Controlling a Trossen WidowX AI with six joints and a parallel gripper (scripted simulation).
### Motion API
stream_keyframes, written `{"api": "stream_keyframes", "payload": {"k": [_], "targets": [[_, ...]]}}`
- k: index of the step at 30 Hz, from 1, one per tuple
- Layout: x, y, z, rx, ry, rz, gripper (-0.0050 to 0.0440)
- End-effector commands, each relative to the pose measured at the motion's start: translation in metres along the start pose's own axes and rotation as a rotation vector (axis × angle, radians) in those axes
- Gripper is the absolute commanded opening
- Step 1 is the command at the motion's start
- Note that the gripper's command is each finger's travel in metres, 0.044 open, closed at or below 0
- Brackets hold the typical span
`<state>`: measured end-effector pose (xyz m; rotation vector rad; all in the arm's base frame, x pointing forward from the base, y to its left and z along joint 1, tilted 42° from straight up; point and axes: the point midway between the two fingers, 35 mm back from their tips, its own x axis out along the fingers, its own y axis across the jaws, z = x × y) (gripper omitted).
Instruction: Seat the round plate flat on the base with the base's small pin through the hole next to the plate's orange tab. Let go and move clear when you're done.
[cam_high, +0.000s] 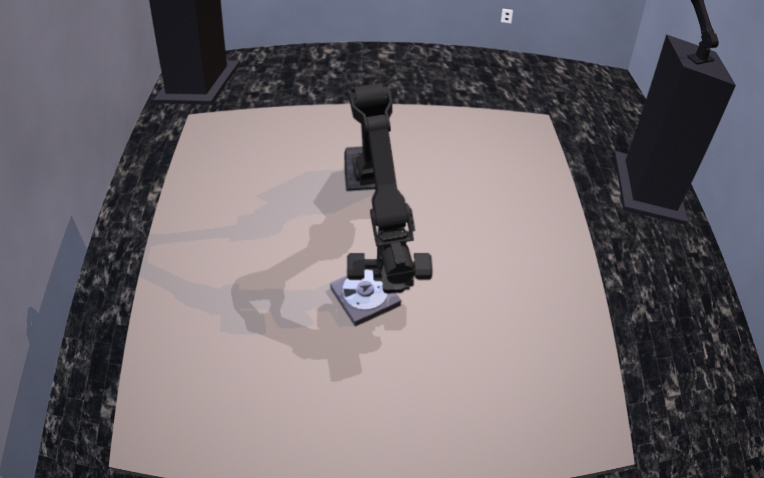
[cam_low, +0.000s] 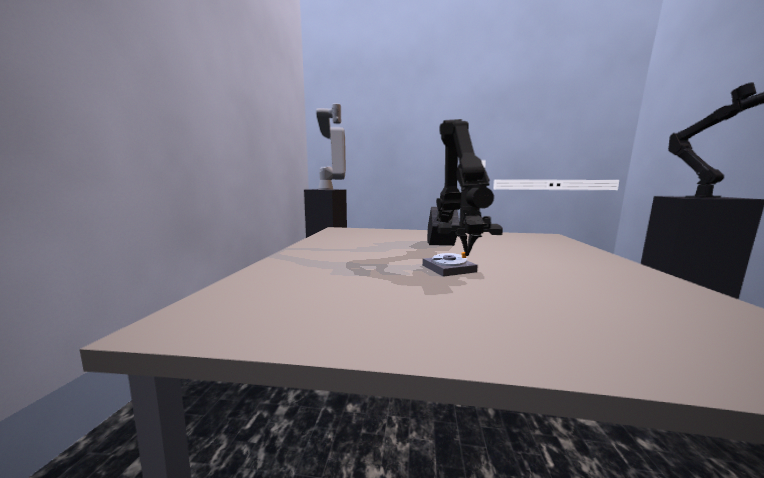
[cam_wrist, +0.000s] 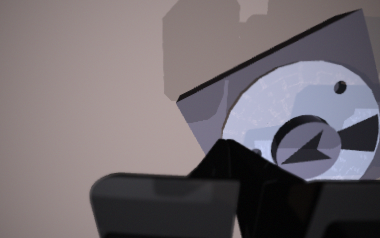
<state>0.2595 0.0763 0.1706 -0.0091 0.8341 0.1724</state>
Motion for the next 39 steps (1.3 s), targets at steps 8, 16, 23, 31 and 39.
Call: {"api": "stream_keyframes", "payload": {"k": [8, 16, 23, 31, 39], "targets": [[0.0, -0.001, 0.001, 0.0, 0.003, -0.002, -0.005], [-0.001, -0.001, -0.003, 0.001, -0.004, -0.001, -0.005], [-0.003, -0.001, -0.005, 0.002, -0.009, -0.001, -0.005], [-0.002, -0.001, -0.007, 0.002, -0.005, -0.001, -0.005], [-0.003, -0.001, -0.009, 0.002, -0.006, -0.001, -0.005]]}}
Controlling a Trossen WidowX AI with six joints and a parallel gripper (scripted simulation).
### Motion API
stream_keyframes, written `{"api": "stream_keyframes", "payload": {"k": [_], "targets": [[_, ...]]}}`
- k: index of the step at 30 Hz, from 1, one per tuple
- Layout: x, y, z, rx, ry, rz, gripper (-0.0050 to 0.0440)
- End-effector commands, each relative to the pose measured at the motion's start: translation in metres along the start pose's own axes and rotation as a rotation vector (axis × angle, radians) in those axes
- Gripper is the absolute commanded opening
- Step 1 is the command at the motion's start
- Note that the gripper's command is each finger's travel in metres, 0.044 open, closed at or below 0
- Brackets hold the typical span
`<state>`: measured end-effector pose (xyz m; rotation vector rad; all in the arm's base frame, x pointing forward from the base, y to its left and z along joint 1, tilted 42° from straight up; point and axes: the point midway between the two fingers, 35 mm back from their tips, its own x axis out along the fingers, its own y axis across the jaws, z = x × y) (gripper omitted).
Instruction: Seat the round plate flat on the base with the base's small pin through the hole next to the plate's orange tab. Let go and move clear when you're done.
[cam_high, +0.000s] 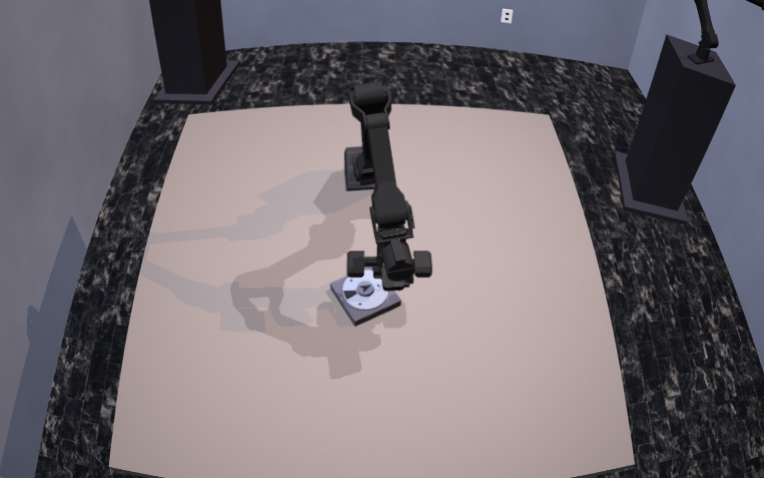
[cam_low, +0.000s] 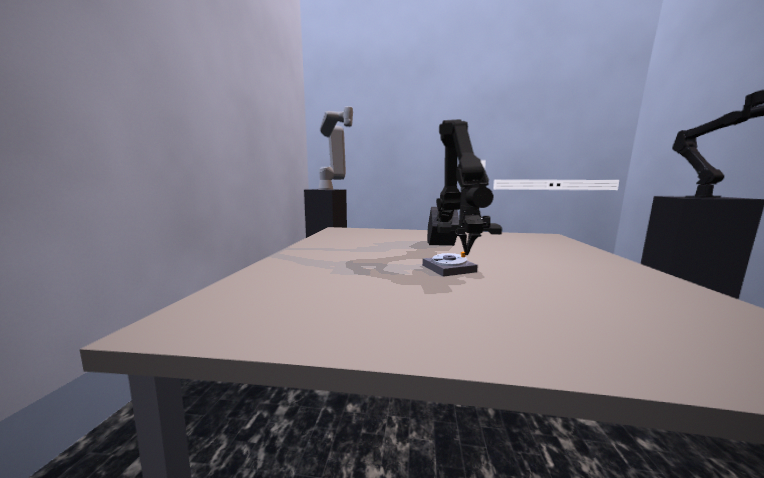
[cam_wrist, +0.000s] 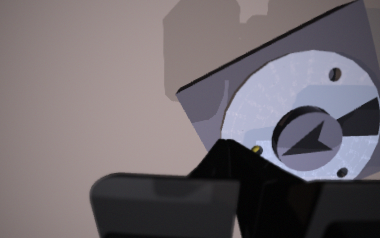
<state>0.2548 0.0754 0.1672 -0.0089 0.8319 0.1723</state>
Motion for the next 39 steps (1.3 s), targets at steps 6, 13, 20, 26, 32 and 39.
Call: {"api": "stream_keyframes", "payload": {"k": [6, 13, 20, 26, 32, 39], "targets": [[-0.0011, -0.0009, -0.0052, 0.002, 0.001, -0.001, -0.005], [-0.0019, -0.0011, -0.007, 0.002, -0.002, -0.001, -0.005], [-0.0024, -0.0013, -0.0082, 0.002, -0.004, 0.0, -0.005], [-0.0022, -0.0017, -0.0104, 0.002, -0.001, 0.0, -0.005], [-0.0018, -0.0025, -0.0121, 0.001, 0.002, -0.002, -0.005], [0.0005, -0.0028, -0.0118, 0.0, 0.005, -0.002, -0.005]]}}
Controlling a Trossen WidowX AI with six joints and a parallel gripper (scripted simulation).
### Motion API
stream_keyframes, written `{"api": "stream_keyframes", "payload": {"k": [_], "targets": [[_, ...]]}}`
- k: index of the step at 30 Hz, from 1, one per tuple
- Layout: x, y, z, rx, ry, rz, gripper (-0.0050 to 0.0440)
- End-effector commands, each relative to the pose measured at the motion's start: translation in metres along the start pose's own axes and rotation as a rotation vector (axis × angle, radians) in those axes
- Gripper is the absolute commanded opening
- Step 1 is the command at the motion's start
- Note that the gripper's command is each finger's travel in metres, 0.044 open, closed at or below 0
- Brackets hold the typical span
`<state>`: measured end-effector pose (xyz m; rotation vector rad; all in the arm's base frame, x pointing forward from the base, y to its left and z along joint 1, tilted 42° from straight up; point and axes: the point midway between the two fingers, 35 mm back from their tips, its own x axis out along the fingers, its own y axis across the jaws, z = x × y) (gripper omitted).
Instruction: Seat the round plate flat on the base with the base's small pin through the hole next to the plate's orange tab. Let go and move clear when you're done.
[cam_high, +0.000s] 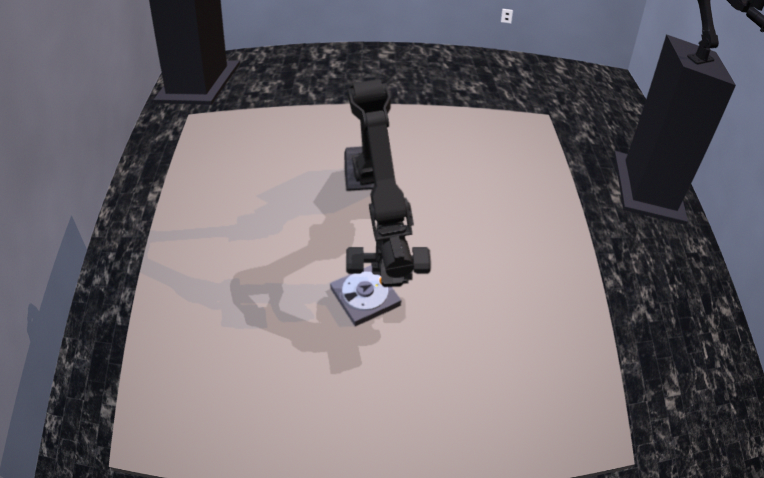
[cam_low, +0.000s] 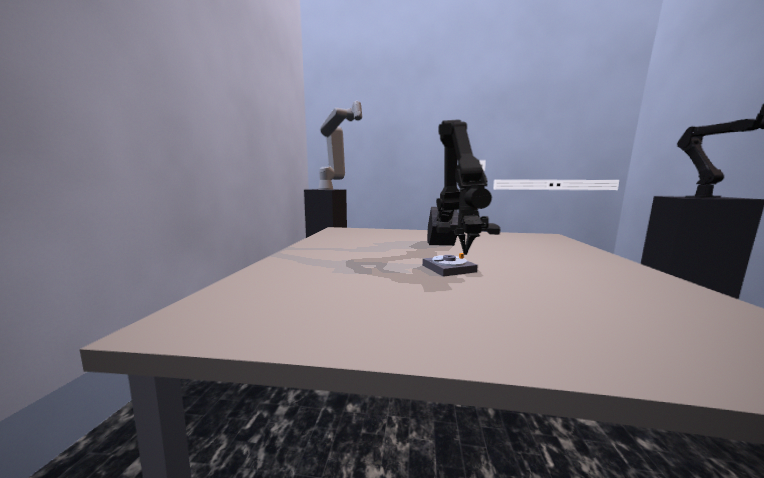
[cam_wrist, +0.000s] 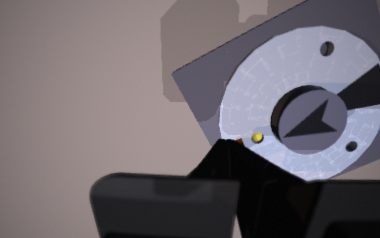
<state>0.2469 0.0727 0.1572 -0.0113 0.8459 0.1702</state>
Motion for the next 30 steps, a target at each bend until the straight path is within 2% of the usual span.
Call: {"api": "stream_keyframes", "payload": {"k": [1, 10, 17, 30], "targets": [[-0.006, 0.0, 0.004, 0.001, -0.023, 0.003, -0.005], [-0.051, 0.001, 0.004, 0.005, -0.037, 0.005, -0.005], [-0.039, 0.0, 0.002, 0.002, -0.019, 0.005, -0.005], [-0.039, 0.0, 0.002, 0.002, -0.019, 0.005, -0.005]]}}
